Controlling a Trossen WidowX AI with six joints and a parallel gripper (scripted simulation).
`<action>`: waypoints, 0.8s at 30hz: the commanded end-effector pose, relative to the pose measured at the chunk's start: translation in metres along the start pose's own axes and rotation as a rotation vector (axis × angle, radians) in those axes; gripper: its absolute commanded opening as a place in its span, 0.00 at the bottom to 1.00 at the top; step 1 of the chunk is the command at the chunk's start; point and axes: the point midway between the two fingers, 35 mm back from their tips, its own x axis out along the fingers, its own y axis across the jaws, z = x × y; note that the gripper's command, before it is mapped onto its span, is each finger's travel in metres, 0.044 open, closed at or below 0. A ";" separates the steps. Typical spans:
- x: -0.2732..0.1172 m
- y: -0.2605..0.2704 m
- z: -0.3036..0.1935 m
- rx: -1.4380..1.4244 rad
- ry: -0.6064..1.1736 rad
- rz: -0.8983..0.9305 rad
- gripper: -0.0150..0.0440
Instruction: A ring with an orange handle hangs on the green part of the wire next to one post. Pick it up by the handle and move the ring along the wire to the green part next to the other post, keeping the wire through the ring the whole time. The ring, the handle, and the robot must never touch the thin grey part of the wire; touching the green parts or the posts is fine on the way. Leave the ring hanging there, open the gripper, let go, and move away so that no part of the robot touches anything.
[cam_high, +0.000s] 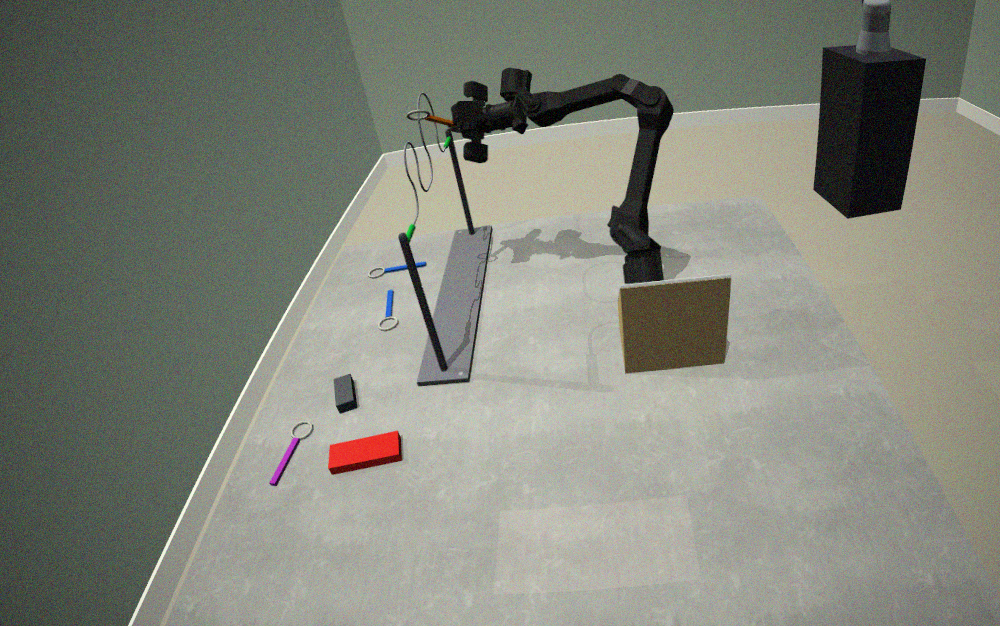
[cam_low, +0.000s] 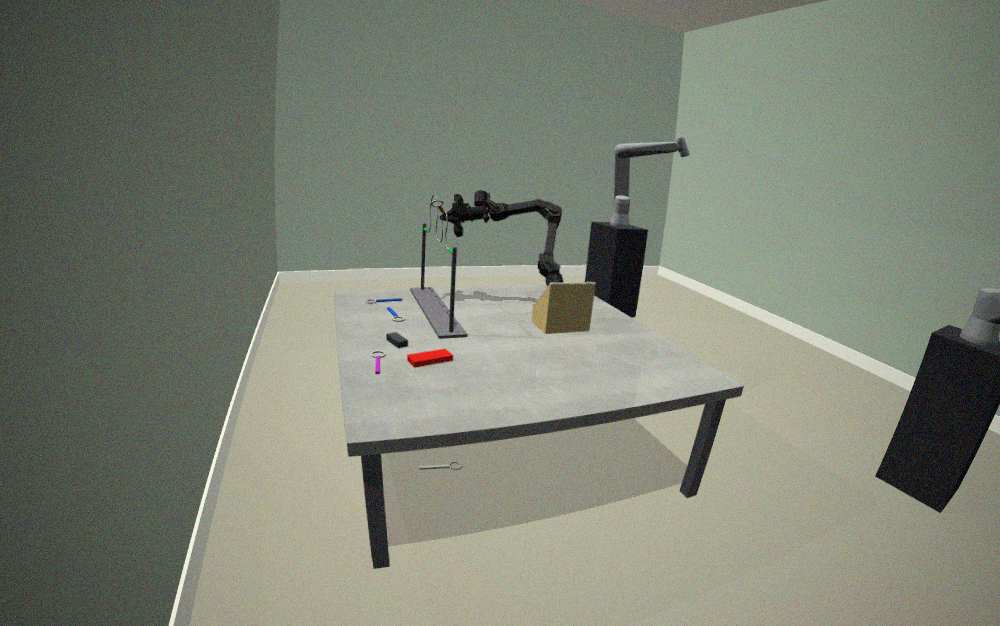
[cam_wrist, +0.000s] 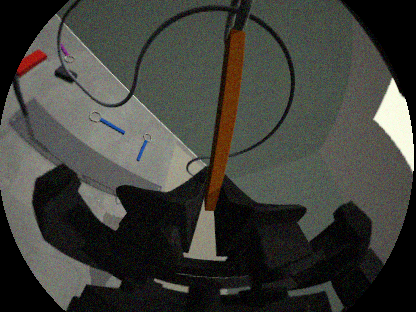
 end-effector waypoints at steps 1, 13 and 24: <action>0.000 -0.002 0.001 -0.048 -0.012 -0.029 0.00; 0.000 -0.007 0.001 -0.184 -0.029 -0.105 0.00; 0.000 -0.012 0.002 -0.309 -0.045 -0.175 0.00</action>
